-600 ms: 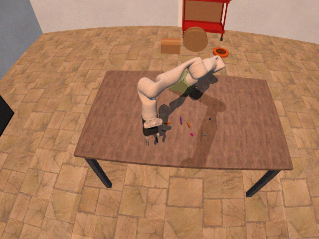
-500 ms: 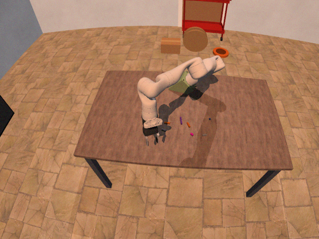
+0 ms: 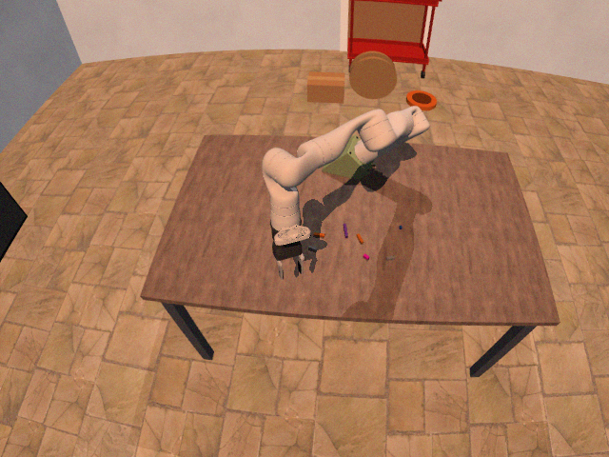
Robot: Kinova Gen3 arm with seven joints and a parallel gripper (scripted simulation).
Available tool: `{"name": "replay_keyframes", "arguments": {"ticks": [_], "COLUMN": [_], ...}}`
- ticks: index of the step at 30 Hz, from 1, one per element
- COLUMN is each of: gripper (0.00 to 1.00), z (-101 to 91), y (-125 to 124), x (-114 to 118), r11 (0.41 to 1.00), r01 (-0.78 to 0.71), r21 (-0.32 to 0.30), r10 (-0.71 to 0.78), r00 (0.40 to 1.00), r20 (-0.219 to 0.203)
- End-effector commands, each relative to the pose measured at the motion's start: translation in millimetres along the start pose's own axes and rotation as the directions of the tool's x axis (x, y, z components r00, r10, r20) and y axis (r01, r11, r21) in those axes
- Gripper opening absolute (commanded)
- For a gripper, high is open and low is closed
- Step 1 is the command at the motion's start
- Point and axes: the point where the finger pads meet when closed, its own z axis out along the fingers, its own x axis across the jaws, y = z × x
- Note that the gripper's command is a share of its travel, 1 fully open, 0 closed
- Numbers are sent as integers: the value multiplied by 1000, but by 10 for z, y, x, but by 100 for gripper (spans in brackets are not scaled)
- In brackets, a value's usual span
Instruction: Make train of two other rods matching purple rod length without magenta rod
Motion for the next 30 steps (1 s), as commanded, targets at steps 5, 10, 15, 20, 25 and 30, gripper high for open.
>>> {"name": "replay_keyframes", "arguments": {"ticks": [5, 10, 15, 20, 25, 30], "gripper": [100, 100, 100, 100, 100, 100], "z": [-11, 20, 69, 138, 244, 356], "y": [-8, -25, -48, -72, -85, -56], "x": [-6, -52, -128, -246, -455, -734], "r11": [1000, 999, 994, 981, 938, 850], "r01": [-8, -45, -104, -193, -343, -522], "r21": [0, -5, -13, -26, -48, -73], "r10": [8, 45, 104, 194, 344, 524], "r00": [1000, 999, 995, 981, 939, 852], "r20": [-1, 3, 10, 16, 20, 11]}}
